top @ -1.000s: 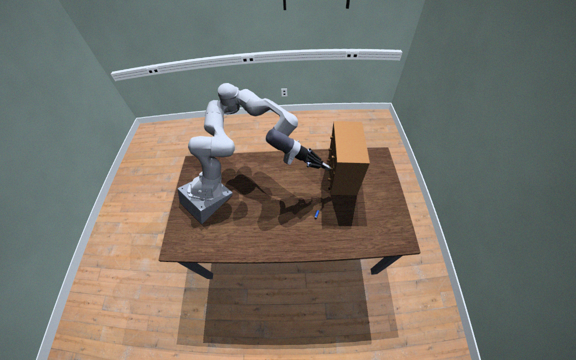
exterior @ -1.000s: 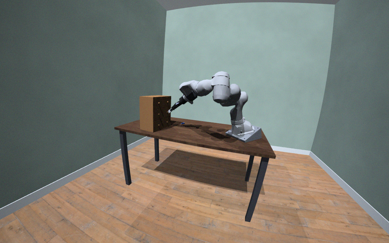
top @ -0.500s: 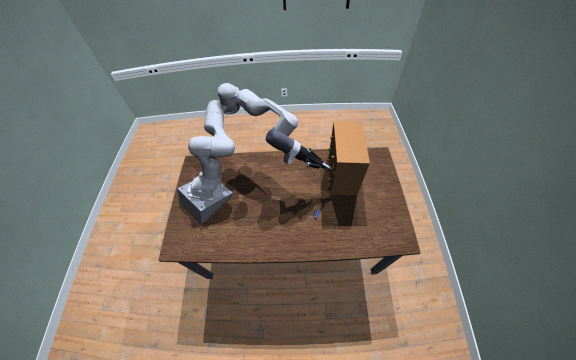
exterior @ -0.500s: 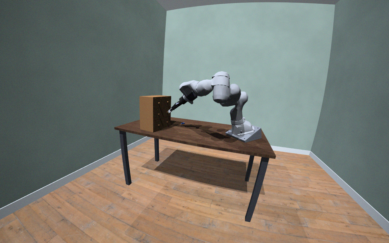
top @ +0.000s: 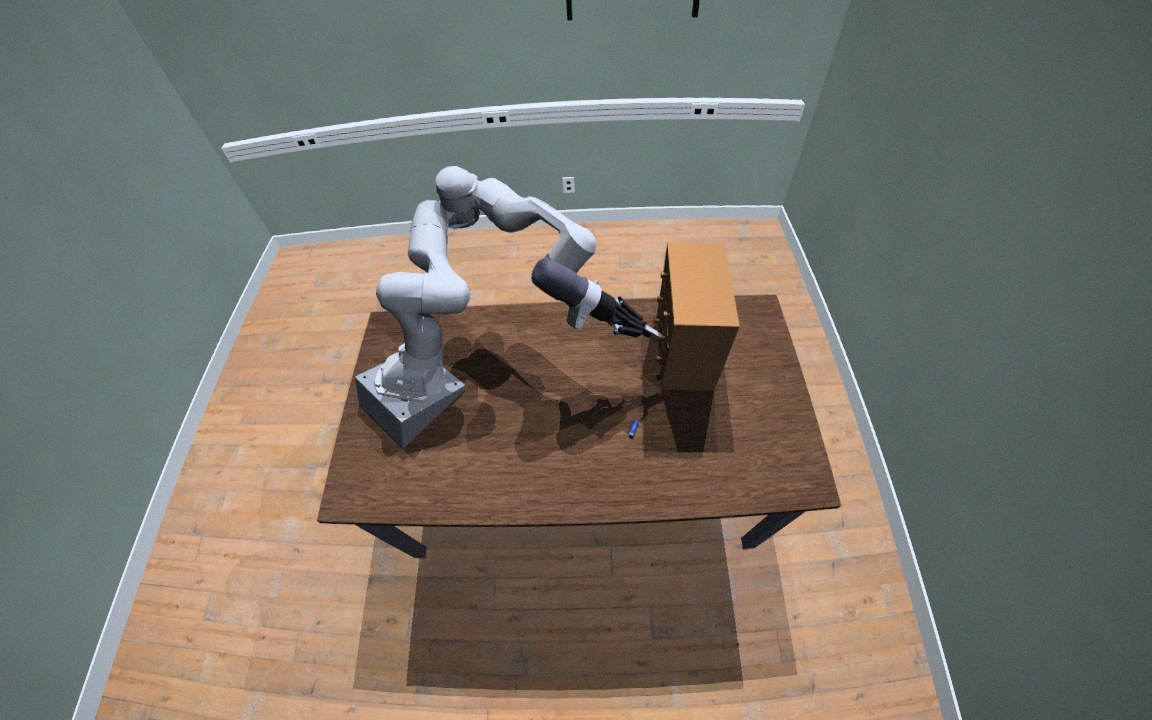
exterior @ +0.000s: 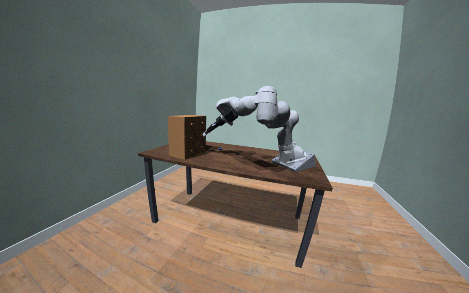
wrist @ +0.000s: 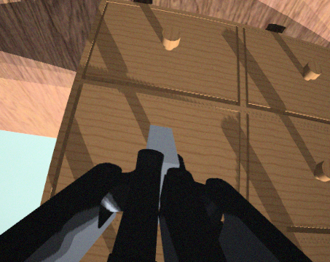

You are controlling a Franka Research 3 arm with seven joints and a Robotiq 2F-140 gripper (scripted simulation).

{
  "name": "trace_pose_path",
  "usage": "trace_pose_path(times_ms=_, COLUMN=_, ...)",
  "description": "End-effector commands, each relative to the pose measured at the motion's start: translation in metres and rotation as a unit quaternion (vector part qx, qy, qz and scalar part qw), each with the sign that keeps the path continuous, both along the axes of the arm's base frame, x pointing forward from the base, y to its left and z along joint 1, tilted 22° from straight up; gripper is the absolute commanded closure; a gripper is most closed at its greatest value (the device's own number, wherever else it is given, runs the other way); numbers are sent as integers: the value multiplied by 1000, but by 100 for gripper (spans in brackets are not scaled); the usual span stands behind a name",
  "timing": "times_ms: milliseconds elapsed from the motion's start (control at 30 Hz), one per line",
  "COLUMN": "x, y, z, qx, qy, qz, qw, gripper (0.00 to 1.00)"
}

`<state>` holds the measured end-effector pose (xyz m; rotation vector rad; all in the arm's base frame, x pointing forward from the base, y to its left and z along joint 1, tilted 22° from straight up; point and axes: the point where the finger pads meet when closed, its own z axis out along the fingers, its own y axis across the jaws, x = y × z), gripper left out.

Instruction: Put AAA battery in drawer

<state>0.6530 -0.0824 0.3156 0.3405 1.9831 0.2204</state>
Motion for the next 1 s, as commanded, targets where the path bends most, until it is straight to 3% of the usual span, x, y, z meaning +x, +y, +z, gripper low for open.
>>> trace_pose_path(times_ms=0, x=1, y=1, z=-1, qx=1, qy=2, qz=0, qw=1000, gripper=90)
trace_pose_path(times_ms=367, x=-3, y=2, z=-2, qx=1, qy=2, qz=0, qw=1000, gripper=90)
trace_pose_path(times_ms=700, x=-43, y=11, z=-12, qx=1, qy=2, qz=0, qw=1000, gripper=90)
trace_pose_path(times_ms=967, x=-48, y=12, z=-12, qx=1, qy=2, qz=0, qw=1000, gripper=90)
